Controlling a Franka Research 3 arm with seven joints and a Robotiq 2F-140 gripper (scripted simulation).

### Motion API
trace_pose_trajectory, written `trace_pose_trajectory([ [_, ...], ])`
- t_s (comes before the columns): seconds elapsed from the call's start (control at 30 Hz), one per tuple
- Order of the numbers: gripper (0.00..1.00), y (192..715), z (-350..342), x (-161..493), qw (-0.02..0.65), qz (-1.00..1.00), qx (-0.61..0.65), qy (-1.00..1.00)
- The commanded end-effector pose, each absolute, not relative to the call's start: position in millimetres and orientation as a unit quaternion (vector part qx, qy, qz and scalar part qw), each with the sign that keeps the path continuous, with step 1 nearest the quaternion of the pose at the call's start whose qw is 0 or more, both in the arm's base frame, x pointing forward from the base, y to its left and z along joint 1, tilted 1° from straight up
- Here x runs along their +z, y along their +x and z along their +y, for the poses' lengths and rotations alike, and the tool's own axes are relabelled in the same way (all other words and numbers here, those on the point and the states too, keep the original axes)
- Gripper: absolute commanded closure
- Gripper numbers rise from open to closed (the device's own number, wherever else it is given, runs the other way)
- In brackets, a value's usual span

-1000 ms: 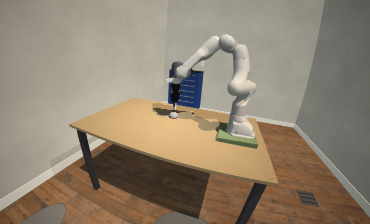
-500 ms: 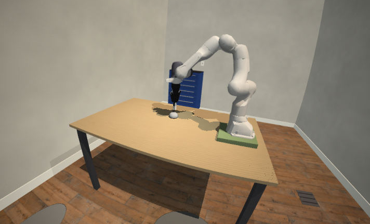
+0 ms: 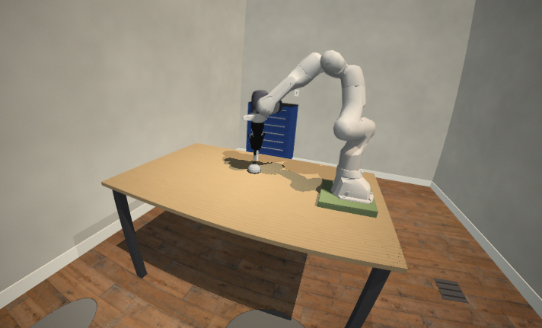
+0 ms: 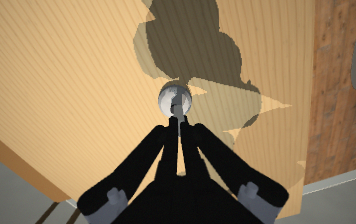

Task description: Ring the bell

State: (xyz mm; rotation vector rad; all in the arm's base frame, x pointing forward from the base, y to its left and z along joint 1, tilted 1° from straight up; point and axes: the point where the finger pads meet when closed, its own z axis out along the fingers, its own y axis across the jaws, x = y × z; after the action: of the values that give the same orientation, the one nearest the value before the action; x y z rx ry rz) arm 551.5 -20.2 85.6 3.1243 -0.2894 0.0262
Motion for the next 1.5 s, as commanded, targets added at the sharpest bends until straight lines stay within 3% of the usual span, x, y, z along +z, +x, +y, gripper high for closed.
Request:
trace_pose_trajectory([
  [0.0,1.00,552.1,-22.2,86.5,0.003,-0.093,0.009,0.996],
  [1.47,1.00,552.2,-22.2,76.5,0.003,-0.093,0.009,0.996],
])
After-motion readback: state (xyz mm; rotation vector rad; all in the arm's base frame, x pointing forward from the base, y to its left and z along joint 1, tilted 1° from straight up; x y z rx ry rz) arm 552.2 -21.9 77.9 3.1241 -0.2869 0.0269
